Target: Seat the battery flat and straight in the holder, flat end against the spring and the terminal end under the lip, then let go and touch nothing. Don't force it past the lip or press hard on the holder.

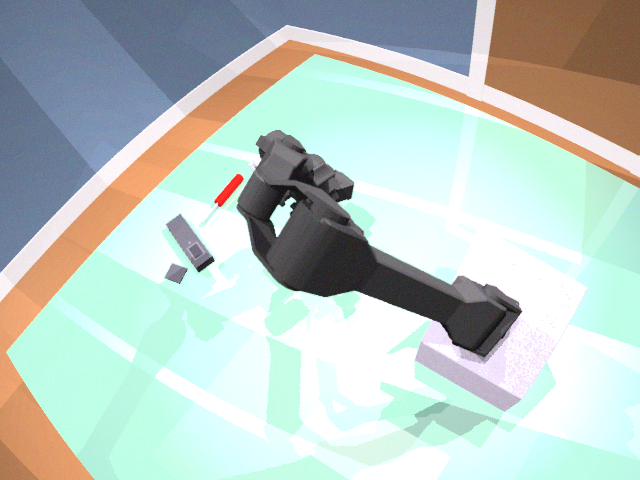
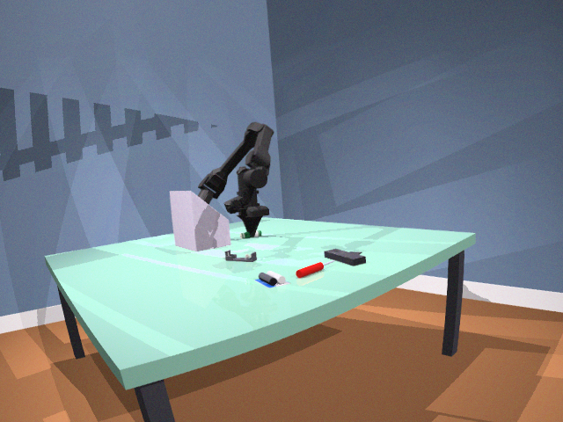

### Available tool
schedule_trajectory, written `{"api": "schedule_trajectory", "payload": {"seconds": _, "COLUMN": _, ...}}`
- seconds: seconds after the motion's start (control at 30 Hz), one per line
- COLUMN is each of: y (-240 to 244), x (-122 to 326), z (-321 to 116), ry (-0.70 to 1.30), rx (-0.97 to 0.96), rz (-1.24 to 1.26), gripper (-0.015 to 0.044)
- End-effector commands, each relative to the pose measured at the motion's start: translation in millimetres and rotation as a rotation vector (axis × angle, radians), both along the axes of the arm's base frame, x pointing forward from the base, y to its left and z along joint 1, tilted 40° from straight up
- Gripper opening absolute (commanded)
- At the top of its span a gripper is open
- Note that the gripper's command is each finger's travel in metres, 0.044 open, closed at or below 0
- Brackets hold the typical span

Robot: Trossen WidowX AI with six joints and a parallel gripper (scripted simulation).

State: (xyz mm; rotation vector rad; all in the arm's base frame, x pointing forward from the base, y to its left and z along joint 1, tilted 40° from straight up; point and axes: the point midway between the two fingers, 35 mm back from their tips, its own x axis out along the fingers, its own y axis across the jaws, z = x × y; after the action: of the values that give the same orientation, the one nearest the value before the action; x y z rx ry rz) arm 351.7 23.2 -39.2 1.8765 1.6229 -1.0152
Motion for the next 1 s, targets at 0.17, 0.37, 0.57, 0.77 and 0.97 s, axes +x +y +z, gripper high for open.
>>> {"api": "schedule_trajectory", "payload": {"seconds": 0.17, "y": -26, "x": -4, "z": -15, "ry": 0.341, "rx": 0.019, "rz": -0.417, "gripper": 0.006}}
{"api": "schedule_trajectory", "payload": {"seconds": 0.37, "y": -40, "x": -7, "z": -23, "ry": 0.535, "rx": 0.032, "rz": -0.652, "gripper": 0.006}}
{"api": "schedule_trajectory", "payload": {"seconds": 0.57, "y": -41, "x": -7, "z": -23, "ry": 0.554, "rx": 0.035, "rz": -0.675, "gripper": 0.006}}
{"api": "schedule_trajectory", "payload": {"seconds": 0.77, "y": -36, "x": -8, "z": -30, "ry": 0.584, "rx": -0.01, "rz": -0.651, "gripper": 0.006}}
{"api": "schedule_trajectory", "payload": {"seconds": 0.97, "y": -22, "x": -10, "z": -49, "ry": 0.653, "rx": -0.127, "rz": -0.587, "gripper": 0.006}}
